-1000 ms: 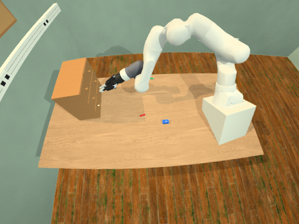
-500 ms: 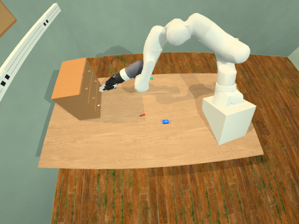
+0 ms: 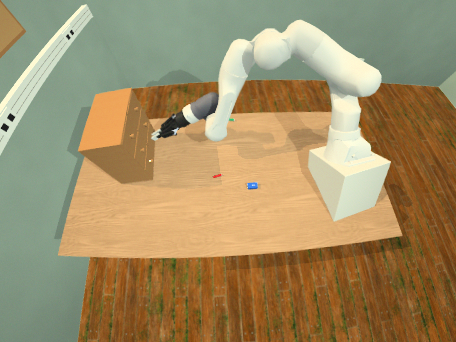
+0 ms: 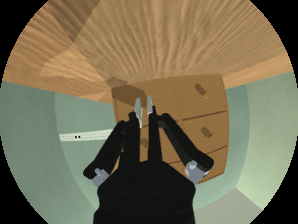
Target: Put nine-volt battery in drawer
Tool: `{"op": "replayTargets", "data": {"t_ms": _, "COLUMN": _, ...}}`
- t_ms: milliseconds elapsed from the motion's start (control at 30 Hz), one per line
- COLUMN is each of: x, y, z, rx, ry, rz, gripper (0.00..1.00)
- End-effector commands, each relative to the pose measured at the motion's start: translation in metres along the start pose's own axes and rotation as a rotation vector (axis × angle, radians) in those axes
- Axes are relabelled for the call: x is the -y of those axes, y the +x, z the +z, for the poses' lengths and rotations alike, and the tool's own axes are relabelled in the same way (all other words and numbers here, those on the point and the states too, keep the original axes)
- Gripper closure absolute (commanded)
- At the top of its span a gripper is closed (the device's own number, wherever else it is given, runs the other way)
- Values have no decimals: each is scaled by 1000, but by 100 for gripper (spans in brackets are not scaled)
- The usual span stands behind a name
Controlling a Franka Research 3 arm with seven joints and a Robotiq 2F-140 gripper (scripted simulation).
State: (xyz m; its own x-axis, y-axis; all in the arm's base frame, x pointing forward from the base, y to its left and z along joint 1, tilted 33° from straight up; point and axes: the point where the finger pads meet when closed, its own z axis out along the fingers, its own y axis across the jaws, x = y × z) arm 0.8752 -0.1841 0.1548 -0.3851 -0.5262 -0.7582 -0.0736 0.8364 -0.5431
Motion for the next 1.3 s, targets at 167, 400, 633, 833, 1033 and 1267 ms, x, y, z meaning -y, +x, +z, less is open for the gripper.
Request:
{"op": "replayTargets", "data": {"t_ms": 167, "x": 0, "y": 2, "z": -2, "rx": -1, "ry": 0, "rz": 5, "gripper": 83}}
{"op": "replayTargets", "data": {"t_ms": 400, "x": 0, "y": 4, "z": -5, "rx": -1, "ry": 0, "rz": 5, "gripper": 83}}
{"op": "replayTargets", "data": {"t_ms": 633, "x": 0, "y": 7, "z": -10, "rx": -1, "ry": 0, "rz": 5, "gripper": 83}}
{"op": "replayTargets", "data": {"t_ms": 833, "x": 0, "y": 10, "z": -16, "rx": -1, "ry": 0, "rz": 5, "gripper": 83}}
{"op": "replayTargets", "data": {"t_ms": 1033, "x": 0, "y": 13, "z": -20, "rx": -1, "ry": 0, "rz": 5, "gripper": 83}}
{"op": "replayTargets", "data": {"t_ms": 1267, "x": 0, "y": 18, "z": -29, "rx": -1, "ry": 0, "rz": 5, "gripper": 83}}
